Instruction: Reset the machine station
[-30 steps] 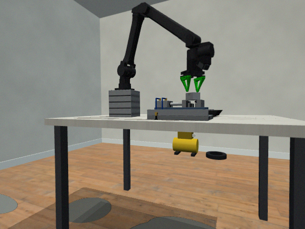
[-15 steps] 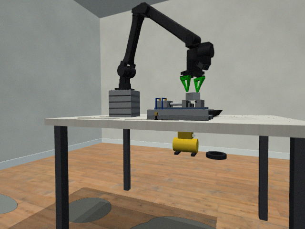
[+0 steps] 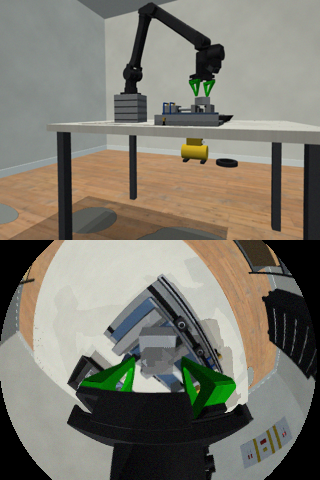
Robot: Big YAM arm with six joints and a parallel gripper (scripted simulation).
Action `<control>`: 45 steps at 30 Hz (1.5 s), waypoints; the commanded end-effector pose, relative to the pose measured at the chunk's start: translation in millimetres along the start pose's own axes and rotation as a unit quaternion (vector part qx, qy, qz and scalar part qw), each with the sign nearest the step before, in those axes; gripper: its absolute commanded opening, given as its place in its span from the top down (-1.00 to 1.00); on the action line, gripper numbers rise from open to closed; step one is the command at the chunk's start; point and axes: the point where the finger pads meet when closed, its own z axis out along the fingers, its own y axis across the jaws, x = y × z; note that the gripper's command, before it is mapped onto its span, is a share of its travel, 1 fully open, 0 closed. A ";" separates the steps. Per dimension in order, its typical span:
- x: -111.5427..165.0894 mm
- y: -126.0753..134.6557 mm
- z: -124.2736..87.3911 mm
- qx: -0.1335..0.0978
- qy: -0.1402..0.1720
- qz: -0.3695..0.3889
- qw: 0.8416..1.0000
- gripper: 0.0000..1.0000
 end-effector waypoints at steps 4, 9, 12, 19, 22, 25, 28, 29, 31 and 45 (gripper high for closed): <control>1.1 -8.8 12.0 0.004 0.007 0.007 1.000 -0.28; 1.1 -8.8 12.0 0.004 0.007 0.007 1.000 -0.28; 1.0 -8.8 12.0 0.004 0.007 0.007 1.000 -0.28; 0.2 -8.6 11.9 0.005 0.008 0.007 1.000 -0.28; -2.9 -7.3 10.0 0.004 0.007 0.007 1.000 -0.28; -6.4 -5.9 7.6 0.003 0.004 0.007 1.000 -0.28; -8.7 -4.9 5.9 0.002 0.002 0.006 1.000 -0.28; -9.2 -4.7 5.5 0.002 0.002 0.006 1.000 -0.28; -10.1 -4.3 4.8 0.001 0.001 0.006 1.000 -0.28; -11.9 -3.3 3.4 0.001 -0.001 0.006 1.000 -0.28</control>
